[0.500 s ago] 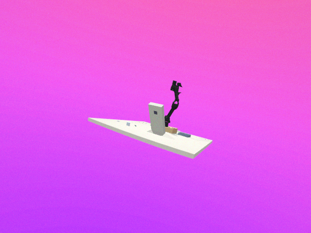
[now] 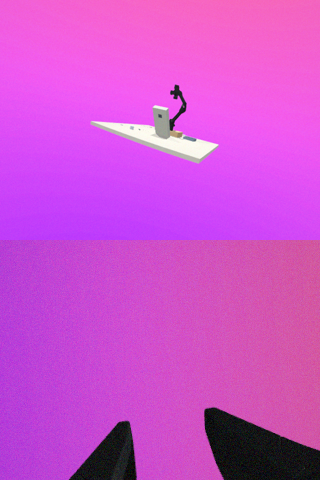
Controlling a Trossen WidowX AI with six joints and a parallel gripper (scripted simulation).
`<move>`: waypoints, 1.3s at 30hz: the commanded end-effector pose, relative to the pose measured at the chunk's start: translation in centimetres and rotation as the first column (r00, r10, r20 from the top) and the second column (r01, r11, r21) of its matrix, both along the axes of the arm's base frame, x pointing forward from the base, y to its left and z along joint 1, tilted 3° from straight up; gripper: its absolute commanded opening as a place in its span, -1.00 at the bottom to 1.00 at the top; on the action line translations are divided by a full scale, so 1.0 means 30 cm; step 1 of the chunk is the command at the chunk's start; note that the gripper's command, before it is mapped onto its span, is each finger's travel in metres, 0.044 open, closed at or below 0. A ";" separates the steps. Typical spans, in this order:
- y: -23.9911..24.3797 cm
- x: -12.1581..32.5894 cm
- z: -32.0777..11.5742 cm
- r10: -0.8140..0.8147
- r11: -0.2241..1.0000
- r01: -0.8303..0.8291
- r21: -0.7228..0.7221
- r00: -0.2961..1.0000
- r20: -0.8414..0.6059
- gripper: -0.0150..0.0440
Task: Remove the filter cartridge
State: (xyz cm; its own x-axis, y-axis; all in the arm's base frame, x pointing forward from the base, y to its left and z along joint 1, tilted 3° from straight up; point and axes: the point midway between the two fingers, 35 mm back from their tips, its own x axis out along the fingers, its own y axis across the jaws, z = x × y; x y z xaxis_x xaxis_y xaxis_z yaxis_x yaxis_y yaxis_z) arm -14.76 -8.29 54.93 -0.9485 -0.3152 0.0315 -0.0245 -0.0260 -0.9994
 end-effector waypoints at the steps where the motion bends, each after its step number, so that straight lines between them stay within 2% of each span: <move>1: -0.142 0.059 -0.041 0.215 0.976 -0.215 -0.017 0.976 0.014 -0.10; 5: -0.244 0.129 -0.081 0.377 0.926 -0.377 0.001 0.926 0.028 -0.10; 10: -0.400 0.317 -0.168 0.655 0.752 -0.658 0.037 0.753 0.069 -0.10; 16: -0.488 0.602 -0.289 0.887 0.435 -0.898 0.070 0.441 0.138 -0.10; 21: -0.467 0.854 -0.400 0.969 0.118 -0.989 0.086 0.134 0.209 -0.10; 25: -0.388 1.043 -0.495 0.955 -0.143 -0.985 0.091 -0.114 0.274 -0.10; 29: -0.260 1.205 -0.594 0.874 -0.393 -0.915 0.088 -0.342 0.344 -0.10; 34: -0.045 1.351 -0.721 0.694 -0.662 -0.746 0.071 -0.574 0.435 -0.10; 39: 0.207 1.417 -0.849 0.451 -0.860 -0.509 0.042 -0.720 0.528 -0.10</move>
State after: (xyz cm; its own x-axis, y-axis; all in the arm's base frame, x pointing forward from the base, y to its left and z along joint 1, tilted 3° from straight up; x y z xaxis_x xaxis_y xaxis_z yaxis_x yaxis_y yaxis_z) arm 26.63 -7.40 32.26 0.8227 -0.3717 -0.4302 -0.3456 0.2737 -0.8976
